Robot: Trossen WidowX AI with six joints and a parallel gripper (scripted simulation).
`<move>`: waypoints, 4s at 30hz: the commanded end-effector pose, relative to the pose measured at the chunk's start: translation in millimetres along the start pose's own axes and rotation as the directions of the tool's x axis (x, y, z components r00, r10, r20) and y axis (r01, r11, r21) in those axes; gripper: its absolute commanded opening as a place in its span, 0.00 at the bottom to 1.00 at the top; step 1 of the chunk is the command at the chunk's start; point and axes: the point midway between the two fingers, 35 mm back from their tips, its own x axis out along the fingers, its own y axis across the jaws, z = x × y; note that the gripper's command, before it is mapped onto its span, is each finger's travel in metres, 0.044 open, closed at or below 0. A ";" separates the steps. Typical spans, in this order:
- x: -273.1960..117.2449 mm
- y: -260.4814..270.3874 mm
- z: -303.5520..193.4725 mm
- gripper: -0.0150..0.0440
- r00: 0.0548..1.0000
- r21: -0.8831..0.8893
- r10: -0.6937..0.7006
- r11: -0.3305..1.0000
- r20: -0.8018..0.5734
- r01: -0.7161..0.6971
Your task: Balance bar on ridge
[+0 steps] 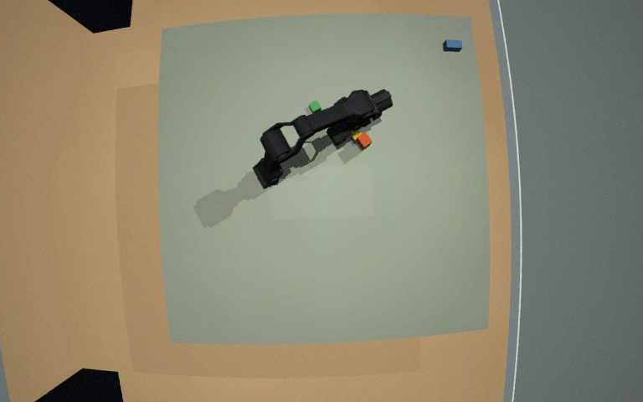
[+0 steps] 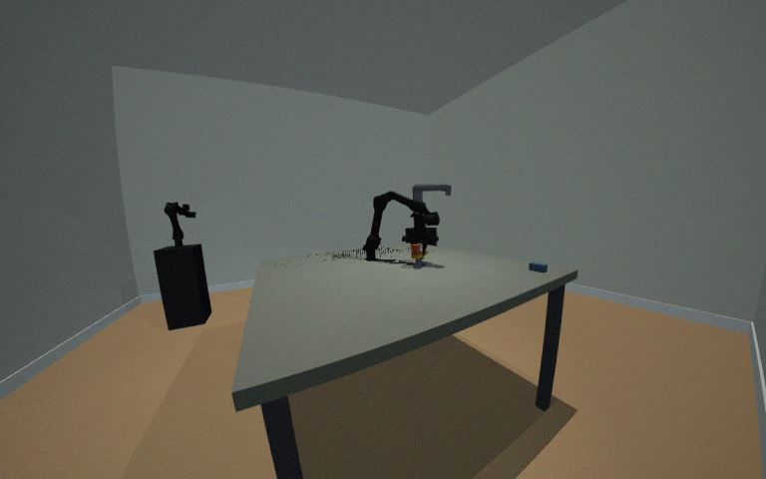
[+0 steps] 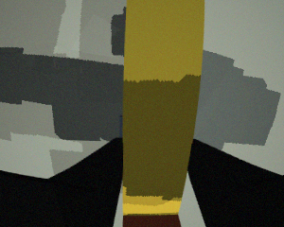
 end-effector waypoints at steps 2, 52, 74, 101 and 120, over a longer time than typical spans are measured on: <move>-0.1 0.5 0.7 0.25 1.000 0.000 0.004 1.000 0.004 -0.004; -1.7 0.1 0.6 0.25 1.000 0.000 0.003 1.000 0.004 -0.003; -1.1 0.7 0.1 0.25 1.000 0.000 0.006 1.000 0.001 -0.006; -1.1 0.7 0.1 0.54 1.000 0.000 0.006 1.000 0.001 -0.006; -1.1 0.7 0.1 0.54 1.000 0.000 0.006 1.000 0.001 -0.006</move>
